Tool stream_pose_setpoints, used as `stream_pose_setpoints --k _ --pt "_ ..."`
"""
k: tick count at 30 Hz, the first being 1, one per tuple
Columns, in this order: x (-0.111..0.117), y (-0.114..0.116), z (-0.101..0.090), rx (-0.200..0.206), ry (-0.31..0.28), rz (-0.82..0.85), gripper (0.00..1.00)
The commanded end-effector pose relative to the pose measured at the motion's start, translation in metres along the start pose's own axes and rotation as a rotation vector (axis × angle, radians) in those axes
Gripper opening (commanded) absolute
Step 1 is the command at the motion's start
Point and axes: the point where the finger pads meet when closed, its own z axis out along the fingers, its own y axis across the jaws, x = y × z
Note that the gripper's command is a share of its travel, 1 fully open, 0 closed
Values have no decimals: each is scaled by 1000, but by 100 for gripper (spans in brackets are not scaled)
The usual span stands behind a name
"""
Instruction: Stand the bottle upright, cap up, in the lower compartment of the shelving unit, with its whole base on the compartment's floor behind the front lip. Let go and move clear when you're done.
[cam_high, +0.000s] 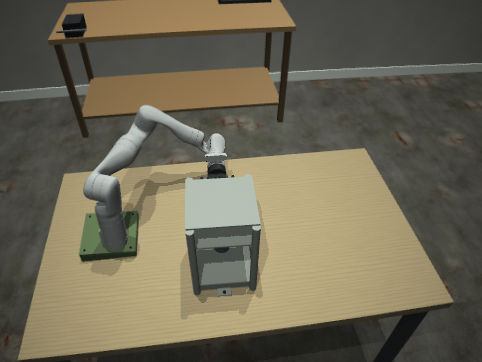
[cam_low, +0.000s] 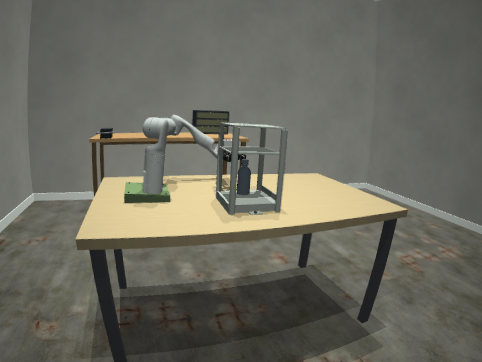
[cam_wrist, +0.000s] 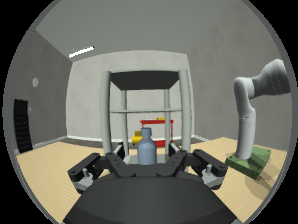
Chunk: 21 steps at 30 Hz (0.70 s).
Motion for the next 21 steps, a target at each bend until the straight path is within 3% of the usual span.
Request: stream_pose_setpoints --k 1,21 --pt "10 1 -2 0 -9 5 81" --pt "45 1 -1 0 -9 5 81"
